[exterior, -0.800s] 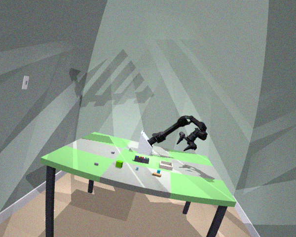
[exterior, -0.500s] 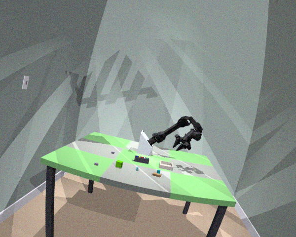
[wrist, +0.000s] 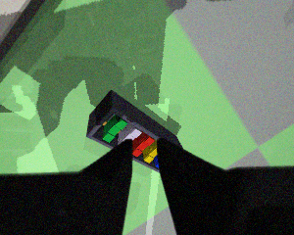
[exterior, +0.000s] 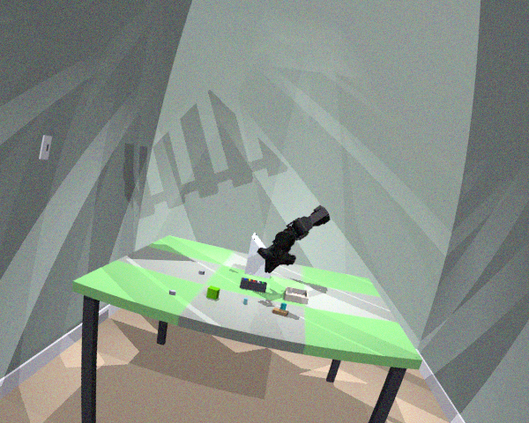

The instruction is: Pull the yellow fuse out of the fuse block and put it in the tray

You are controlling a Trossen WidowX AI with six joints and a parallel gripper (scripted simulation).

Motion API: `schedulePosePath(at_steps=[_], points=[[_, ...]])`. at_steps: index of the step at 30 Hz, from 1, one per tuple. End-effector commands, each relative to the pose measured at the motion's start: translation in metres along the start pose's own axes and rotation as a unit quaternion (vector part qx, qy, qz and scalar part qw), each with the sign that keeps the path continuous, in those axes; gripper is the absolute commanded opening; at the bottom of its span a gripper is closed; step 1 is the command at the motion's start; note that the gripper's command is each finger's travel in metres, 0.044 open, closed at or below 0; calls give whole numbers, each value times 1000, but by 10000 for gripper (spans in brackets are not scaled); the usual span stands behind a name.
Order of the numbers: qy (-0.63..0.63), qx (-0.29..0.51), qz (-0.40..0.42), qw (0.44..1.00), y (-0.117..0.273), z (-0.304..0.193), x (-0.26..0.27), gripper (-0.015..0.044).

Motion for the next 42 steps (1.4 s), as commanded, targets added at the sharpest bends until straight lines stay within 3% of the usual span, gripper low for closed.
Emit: schedulePosePath(at_steps=[1, 5, 42], points=[[-242, -71, 72, 965, -33, -54, -24, 72], [-347, -103, 107, 926, -46, -77, -31, 72], [-347, -103, 107, 926, -67, -71, -23, 72]])
Point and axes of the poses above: the point midway between the two fingers, 35 mm back from their tips, its own y axis back along the fingers, its own x axis across the jaws, z = x × y, the point moved 2 cm from there along y, back along the fingers, and after that the axes turned 3 degrees about y, right-handed, at the moved point
